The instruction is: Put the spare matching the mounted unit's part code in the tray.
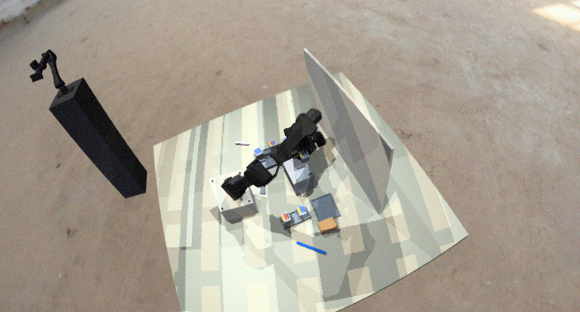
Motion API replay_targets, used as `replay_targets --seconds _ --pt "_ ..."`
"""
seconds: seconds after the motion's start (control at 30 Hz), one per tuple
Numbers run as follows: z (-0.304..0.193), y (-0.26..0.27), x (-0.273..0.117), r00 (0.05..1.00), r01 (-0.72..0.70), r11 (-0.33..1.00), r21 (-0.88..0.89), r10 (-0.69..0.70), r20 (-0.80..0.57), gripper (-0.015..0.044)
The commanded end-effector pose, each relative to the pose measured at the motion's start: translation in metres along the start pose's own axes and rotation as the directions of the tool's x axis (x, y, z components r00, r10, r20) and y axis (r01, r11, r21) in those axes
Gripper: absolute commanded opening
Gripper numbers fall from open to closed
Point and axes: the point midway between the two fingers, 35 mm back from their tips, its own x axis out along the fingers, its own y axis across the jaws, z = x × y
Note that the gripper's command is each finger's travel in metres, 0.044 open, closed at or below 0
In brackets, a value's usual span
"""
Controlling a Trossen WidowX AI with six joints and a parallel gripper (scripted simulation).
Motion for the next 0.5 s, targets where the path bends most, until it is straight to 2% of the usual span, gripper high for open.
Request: replay_targets --seconds 0.0,0.47 --pt "-0.035 -0.011 -0.003 1.0 0.012 1.0 0.005 -0.012 -0.014 0.0" --pt "-0.152 -0.013 0.0 0.996 -0.01 1.0 0.024 0.012 -0.09 0.0"
